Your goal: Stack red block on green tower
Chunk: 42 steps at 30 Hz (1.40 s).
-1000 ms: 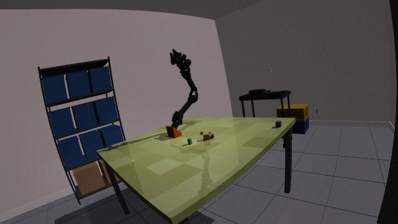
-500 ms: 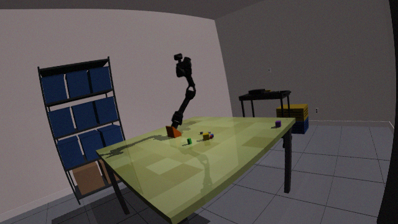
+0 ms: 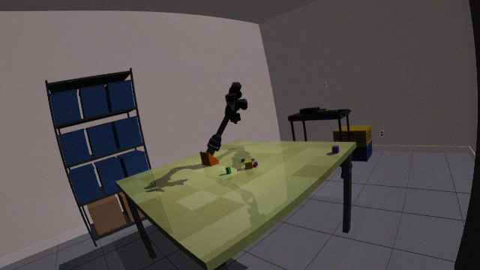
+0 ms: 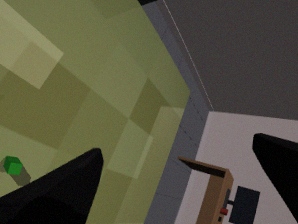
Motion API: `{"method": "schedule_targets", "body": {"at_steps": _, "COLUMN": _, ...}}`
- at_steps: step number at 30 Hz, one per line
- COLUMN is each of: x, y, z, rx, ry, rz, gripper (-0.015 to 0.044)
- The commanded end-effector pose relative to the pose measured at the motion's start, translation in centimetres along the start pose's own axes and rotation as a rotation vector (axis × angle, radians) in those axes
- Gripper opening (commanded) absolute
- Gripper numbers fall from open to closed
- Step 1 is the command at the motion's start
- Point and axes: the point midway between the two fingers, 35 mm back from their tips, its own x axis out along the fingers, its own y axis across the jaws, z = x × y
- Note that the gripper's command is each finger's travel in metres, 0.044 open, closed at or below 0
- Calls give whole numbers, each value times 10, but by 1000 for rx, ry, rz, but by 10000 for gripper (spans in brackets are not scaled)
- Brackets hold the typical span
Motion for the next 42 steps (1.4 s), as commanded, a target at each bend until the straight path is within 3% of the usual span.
{"method": "schedule_targets", "body": {"at_steps": 1, "x": 29, "y": 46, "z": 18, "rx": -15, "ry": -25, "rz": 200, "gripper": 440}}
{"method": "schedule_targets", "body": {"at_steps": 7, "x": 61, "y": 133, "z": 43, "rx": -12, "ry": -35, "rz": 550, "gripper": 440}}
{"method": "schedule_targets", "body": {"at_steps": 15, "x": 77, "y": 228, "z": 64, "rx": 28, "ry": 4, "rz": 934, "gripper": 440}}
{"method": "schedule_targets", "body": {"at_steps": 42, "x": 108, "y": 268, "z": 66, "rx": 33, "ry": 6, "rz": 959, "gripper": 440}}
